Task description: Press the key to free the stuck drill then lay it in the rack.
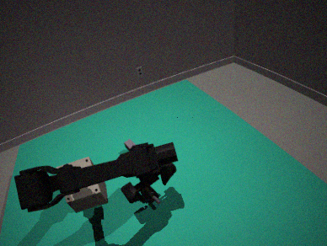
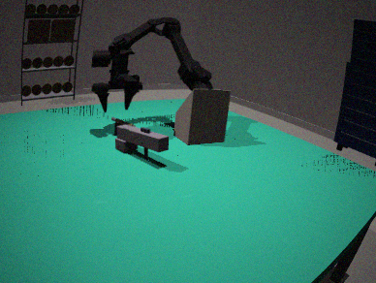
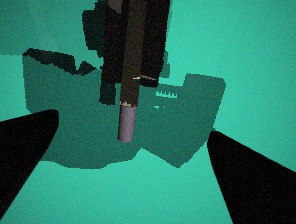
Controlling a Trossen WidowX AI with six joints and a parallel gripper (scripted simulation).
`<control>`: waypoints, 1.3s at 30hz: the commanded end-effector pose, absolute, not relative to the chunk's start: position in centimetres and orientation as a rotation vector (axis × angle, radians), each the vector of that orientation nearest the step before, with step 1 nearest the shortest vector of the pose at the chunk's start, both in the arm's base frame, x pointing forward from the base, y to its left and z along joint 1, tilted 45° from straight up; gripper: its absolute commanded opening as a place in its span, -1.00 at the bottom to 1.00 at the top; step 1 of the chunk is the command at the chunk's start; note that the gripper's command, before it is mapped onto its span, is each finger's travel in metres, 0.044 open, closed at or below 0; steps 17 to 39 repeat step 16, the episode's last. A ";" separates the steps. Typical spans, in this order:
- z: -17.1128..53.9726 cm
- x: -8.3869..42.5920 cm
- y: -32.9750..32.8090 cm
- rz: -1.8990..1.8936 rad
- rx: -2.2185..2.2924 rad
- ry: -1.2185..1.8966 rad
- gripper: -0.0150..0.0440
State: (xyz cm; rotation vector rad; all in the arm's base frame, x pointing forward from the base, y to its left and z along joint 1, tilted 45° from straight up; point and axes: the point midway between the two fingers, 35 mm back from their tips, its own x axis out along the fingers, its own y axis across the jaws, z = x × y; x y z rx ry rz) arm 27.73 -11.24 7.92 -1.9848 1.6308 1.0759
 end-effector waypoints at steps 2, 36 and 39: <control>8.3 29.7 -13.2 0.840 -1.830 1.447 1.00; 12.7 29.5 -22.3 0.276 -1.543 0.973 1.00; 12.7 29.5 -22.3 0.276 -1.543 0.973 1.00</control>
